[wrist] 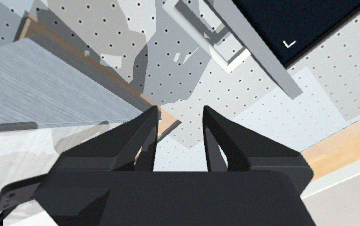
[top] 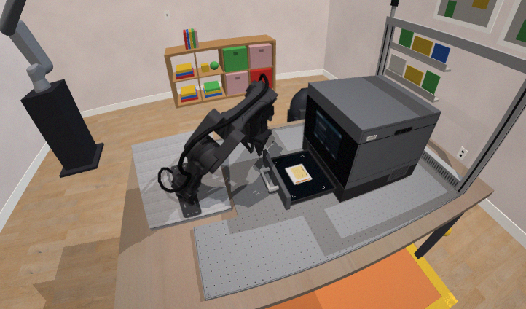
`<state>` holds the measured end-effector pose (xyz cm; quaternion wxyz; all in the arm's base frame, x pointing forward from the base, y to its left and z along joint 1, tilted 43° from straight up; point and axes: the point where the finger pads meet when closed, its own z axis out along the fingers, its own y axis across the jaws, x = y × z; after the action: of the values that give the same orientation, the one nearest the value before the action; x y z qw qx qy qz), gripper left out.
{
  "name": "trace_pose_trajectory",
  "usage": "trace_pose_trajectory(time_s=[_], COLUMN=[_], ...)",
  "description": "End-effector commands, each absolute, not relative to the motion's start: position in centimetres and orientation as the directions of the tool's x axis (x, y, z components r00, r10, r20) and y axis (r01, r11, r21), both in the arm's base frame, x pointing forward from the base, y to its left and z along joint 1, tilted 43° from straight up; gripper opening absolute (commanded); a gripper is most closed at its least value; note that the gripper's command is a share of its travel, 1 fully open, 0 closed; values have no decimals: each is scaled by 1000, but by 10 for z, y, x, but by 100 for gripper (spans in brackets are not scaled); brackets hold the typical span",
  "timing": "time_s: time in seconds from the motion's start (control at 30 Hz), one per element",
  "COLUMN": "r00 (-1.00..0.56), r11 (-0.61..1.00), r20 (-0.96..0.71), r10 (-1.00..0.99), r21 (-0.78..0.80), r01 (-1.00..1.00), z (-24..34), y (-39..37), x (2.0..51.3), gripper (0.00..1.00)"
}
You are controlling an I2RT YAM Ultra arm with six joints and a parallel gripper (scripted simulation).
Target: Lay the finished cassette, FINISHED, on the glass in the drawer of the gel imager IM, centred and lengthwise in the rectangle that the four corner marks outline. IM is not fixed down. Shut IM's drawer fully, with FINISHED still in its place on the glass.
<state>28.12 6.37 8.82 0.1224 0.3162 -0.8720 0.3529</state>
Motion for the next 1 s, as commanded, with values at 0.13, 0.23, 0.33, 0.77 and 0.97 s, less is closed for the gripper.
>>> trace_pose_trajectory(time_s=[0.13,0.23,0.33,0.77,0.97], r00=[-925,-959,-983,-998,-1000], r11=[666,694,713,724,715], r20=[261,198,133,-28,16], r10=[-277,-202,-124,48,-12], r21=[-642,-663,-677,-688,-698], r01=[-381,-283,-182,54,-20], z=[90,90,90,91,81], y=[72,70,69,69,55], x=[283,283,284,284,282], gripper=[35,35,35,35,35])
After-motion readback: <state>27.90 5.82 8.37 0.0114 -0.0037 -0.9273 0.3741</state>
